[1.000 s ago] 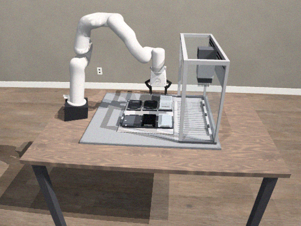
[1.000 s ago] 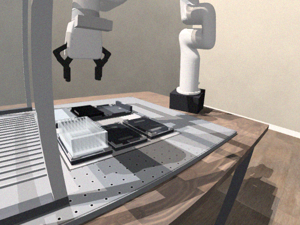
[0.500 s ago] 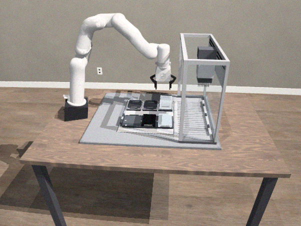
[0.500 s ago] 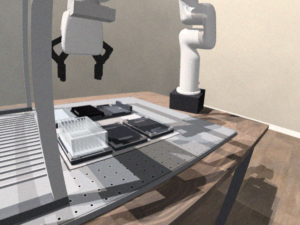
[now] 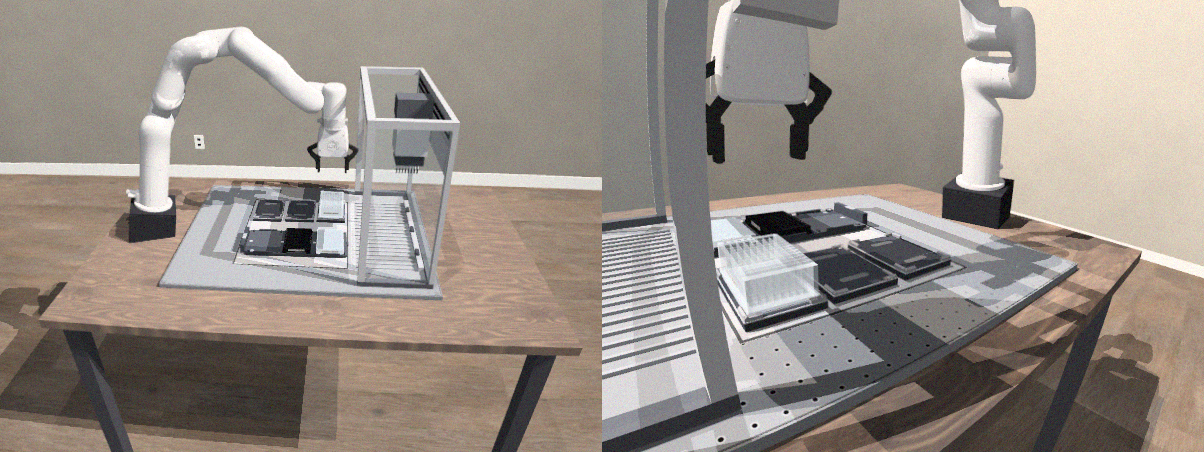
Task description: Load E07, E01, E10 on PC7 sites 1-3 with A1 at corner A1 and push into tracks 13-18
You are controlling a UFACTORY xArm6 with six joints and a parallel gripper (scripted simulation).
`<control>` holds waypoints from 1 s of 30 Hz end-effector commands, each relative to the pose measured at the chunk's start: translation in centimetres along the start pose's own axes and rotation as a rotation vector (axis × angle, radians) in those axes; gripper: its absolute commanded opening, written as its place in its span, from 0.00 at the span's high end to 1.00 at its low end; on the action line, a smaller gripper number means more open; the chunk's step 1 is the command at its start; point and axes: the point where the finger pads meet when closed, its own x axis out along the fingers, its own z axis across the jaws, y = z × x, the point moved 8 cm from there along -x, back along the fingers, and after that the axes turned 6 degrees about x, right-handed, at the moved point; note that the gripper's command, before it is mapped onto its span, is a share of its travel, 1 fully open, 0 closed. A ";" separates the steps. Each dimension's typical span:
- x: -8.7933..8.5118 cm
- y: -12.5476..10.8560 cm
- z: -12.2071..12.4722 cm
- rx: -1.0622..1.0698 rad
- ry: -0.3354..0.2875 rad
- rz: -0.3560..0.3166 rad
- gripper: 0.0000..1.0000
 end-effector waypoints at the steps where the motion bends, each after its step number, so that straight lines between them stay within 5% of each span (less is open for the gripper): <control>1: -0.2 0.1 0.2 0.000 -0.004 0.001 0.00; 10: -0.2 0.1 0.2 0.000 -0.004 0.001 0.00; 30: 2.8 0.1 0.2 0.000 -0.004 0.001 0.00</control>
